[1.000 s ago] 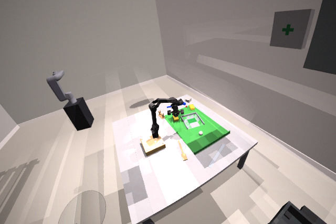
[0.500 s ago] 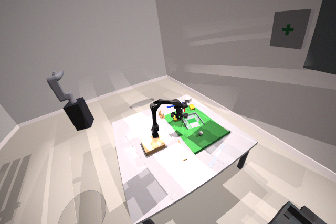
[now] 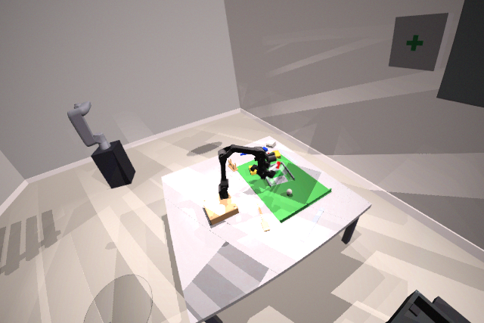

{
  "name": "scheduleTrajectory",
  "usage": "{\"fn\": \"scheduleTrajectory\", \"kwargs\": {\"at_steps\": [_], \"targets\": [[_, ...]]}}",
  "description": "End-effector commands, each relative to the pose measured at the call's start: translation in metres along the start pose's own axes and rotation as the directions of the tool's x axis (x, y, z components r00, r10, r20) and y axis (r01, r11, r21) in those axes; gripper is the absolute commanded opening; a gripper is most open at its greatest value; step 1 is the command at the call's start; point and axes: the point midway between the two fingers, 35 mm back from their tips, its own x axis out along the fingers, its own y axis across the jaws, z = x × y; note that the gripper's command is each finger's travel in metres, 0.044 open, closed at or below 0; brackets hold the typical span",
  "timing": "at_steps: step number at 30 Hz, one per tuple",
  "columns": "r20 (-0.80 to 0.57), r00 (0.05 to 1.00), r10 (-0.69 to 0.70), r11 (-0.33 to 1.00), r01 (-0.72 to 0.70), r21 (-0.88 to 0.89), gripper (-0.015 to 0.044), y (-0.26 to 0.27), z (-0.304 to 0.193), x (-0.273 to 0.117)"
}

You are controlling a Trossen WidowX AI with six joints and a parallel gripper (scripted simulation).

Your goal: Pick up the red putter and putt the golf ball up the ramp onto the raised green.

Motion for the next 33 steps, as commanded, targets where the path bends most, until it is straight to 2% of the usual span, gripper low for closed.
{"fn": "scheduleTrajectory", "kwargs": {"at_steps": [1,12,23,33], "targets": [[-0.006,1.0,-0.014,0.994,0.014,0.107,0.0,-0.019,-0.015,-0.005],[-0.038,0.999,-0.022,0.926,0.034,0.377,0.0,-0.06,-0.065,-0.013],[-0.069,0.997,-0.018,0.785,0.057,0.617,0.0,-0.09,-0.122,-0.021],[-0.073,0.997,-0.017,0.761,0.061,0.646,0.0,-0.094,-0.131,-0.013]]}}
